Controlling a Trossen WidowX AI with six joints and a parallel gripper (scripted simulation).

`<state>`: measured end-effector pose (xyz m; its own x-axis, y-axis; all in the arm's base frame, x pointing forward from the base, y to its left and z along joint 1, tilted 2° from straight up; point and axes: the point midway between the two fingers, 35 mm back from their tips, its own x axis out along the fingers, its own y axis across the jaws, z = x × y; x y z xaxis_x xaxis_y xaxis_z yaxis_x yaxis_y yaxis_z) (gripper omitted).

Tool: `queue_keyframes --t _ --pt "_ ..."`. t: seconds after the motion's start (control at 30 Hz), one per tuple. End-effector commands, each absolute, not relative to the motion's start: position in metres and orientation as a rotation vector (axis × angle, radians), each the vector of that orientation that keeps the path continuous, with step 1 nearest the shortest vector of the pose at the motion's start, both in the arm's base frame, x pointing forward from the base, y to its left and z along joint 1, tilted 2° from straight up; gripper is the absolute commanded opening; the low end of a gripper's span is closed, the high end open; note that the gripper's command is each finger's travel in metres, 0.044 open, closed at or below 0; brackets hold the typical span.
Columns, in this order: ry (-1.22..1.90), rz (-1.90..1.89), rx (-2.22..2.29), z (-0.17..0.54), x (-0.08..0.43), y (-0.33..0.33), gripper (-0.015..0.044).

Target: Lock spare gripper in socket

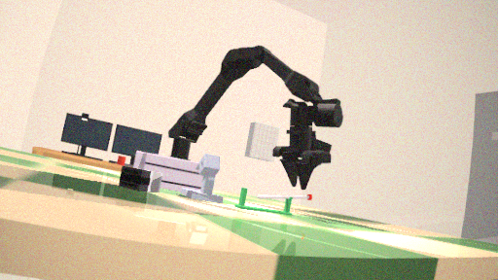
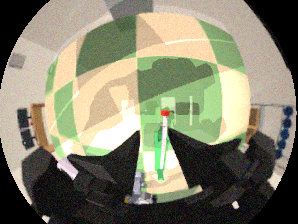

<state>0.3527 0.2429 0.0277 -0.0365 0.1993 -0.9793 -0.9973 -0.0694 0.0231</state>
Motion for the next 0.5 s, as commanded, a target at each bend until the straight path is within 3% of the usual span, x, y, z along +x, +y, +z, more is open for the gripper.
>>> queue_keyframes --t 0.0,0.47 --pt "1.046 1.368 -1.092 0.039 0.352 0.243 0.02" --pt "1.081 1.383 -1.089 0.058 0.345 0.24 0.02"
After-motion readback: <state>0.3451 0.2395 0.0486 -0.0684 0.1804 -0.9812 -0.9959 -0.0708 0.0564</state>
